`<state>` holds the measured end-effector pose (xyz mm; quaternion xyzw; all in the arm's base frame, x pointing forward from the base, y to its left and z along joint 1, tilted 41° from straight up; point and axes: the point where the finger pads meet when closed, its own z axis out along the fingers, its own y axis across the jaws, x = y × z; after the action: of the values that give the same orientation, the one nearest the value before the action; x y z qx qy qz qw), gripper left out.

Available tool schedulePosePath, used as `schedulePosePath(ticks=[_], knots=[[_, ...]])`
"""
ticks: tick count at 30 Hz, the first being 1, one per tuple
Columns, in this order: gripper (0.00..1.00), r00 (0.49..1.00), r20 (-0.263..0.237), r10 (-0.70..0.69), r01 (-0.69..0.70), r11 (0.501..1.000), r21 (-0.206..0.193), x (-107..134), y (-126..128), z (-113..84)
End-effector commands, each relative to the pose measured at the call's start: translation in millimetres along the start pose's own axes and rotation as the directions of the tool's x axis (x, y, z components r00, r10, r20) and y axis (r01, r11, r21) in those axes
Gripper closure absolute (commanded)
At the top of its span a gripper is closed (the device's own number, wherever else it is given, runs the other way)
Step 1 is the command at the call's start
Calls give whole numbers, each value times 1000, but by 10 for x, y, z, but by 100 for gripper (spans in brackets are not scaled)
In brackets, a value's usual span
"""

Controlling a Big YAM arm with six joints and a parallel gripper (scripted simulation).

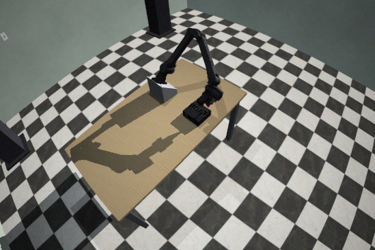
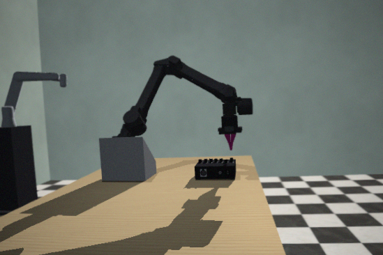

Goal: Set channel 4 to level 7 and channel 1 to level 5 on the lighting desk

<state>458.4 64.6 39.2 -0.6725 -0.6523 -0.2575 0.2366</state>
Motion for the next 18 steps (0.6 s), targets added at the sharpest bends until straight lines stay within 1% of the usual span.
schedulePosePath(ticks=[1,7,14,16,17,18], knots=[[100,1000,10,-16,17,999,-32,35,93,-89],[100,1000,10,-16,17,999,-31,35,91,-78],[100,1000,8,-12,12,1000,-10,31,48,21],[100,1000,8,-12,12,1000,-10,31,48,21],[100,1000,9,-1,1,1000,-16,-27,51,-3],[100,1000,8,2,-2,1000,-11,-32,39,23]])
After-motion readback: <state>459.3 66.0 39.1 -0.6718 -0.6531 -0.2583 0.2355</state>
